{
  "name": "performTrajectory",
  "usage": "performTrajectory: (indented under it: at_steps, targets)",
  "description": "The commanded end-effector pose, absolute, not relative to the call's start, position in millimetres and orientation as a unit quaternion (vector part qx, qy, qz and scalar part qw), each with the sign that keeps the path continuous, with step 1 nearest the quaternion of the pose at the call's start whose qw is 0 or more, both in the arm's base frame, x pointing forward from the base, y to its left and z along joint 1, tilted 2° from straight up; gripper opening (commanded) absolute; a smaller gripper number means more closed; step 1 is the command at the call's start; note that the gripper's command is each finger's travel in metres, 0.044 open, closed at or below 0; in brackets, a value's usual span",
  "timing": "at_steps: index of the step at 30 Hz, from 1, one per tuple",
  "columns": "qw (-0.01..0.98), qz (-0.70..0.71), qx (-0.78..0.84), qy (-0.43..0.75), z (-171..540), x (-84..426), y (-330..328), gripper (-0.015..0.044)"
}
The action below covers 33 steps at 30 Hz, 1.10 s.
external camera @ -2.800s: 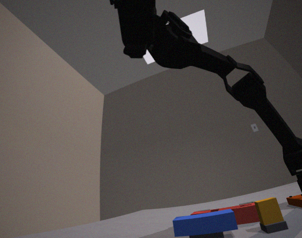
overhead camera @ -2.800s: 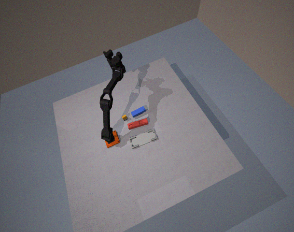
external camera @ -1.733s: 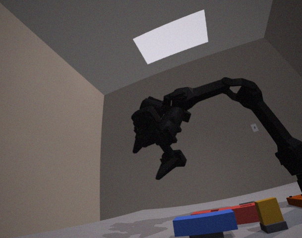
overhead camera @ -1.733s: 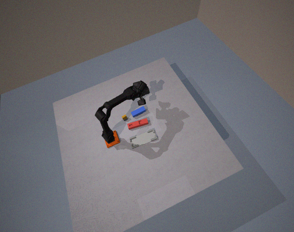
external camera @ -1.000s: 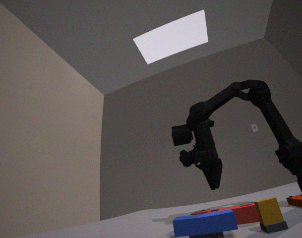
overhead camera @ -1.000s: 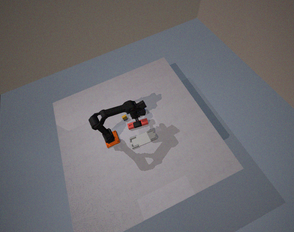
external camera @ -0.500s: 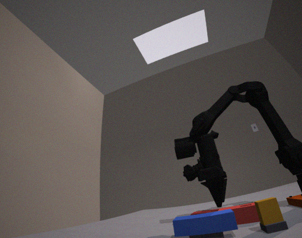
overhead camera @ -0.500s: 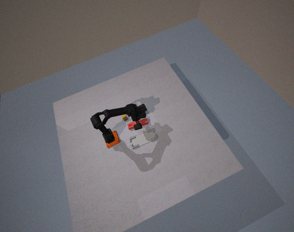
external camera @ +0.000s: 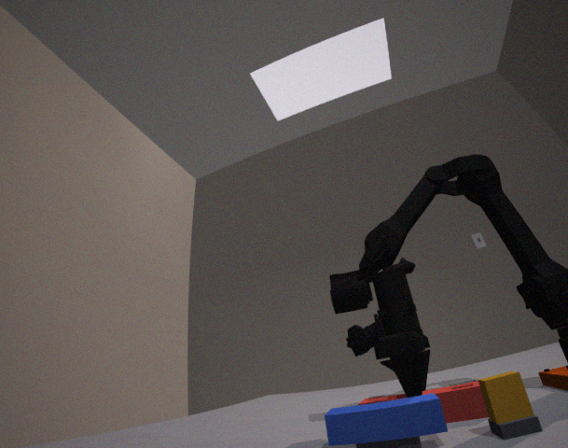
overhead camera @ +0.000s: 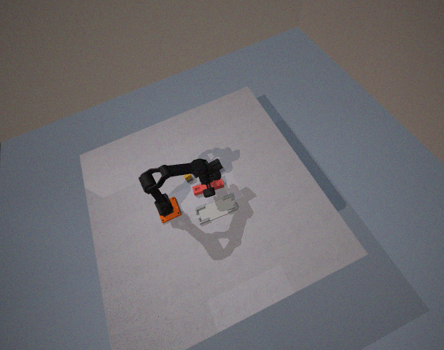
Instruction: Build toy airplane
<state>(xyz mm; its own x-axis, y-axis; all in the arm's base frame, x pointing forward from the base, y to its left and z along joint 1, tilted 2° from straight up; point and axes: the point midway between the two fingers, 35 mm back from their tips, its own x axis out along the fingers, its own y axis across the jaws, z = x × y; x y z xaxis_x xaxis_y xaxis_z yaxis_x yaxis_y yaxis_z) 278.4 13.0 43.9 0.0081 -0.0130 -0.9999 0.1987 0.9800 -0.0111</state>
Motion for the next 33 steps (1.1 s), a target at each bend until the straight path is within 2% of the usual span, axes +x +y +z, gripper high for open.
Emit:
performTrajectory:
  at_steps: [1, 12, 21, 28, 33]
  targets:
    - [0.706, -0.075, 0.063, 0.701, 37, 277, 12, 0.0440]
    - [0.706, -0.075, 0.063, 0.701, 22, 276, 12, 0.0440]
    - [0.706, -0.075, 0.063, 0.701, 22, 276, 12, 0.0204]
    - [0.706, -0.075, 0.063, 0.701, 22, 276, 12, 0.0157]
    - [0.706, -0.075, 0.063, 0.701, 29, 278, 12, 0.0026]
